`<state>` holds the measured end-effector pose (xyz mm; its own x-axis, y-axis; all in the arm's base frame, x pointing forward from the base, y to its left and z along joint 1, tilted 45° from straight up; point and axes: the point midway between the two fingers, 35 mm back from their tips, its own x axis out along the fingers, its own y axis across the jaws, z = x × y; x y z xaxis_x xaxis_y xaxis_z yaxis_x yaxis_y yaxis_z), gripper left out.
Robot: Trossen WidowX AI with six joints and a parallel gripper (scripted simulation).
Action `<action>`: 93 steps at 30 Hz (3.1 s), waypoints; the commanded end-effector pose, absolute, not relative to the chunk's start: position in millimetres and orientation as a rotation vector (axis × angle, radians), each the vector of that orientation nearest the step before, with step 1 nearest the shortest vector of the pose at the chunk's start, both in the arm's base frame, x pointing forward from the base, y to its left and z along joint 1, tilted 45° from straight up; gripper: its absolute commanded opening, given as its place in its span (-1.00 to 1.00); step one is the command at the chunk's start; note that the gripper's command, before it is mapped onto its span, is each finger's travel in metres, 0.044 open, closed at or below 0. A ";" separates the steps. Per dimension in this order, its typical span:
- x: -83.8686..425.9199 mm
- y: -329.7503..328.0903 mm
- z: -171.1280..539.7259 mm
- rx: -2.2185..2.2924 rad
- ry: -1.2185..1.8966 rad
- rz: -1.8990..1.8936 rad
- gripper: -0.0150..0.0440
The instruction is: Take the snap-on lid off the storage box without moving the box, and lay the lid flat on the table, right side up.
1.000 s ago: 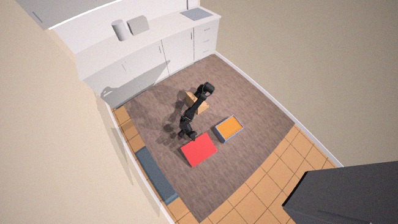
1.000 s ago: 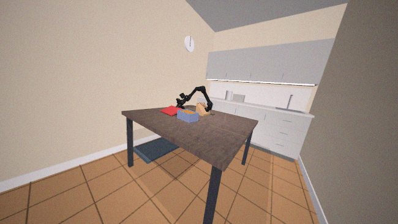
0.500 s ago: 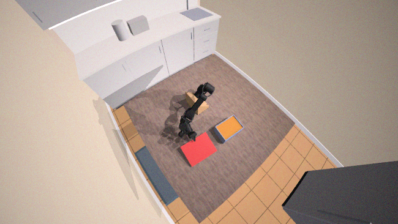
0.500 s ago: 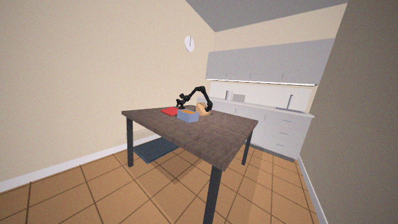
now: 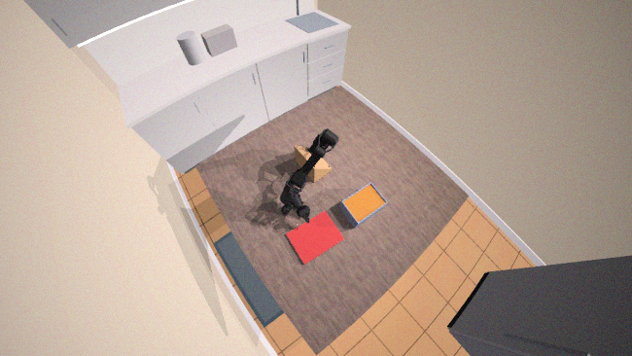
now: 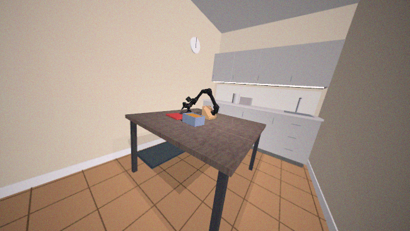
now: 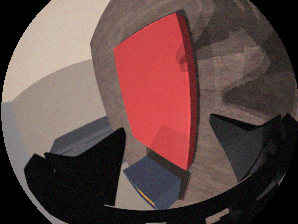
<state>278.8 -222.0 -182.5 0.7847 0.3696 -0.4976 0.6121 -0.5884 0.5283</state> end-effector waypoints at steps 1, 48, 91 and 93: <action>271.0 -220.6 -179.9 2.259 0.723 -0.434 1.00; 213.7 -250.3 -146.0 2.255 0.726 -0.443 1.00; 200.0 -265.5 -126.5 2.255 0.726 -0.445 1.00; 200.0 -265.5 -126.5 2.255 0.726 -0.445 1.00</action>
<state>200.1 -265.2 -127.2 0.7837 0.3699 -0.4990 0.6130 -0.5898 0.5256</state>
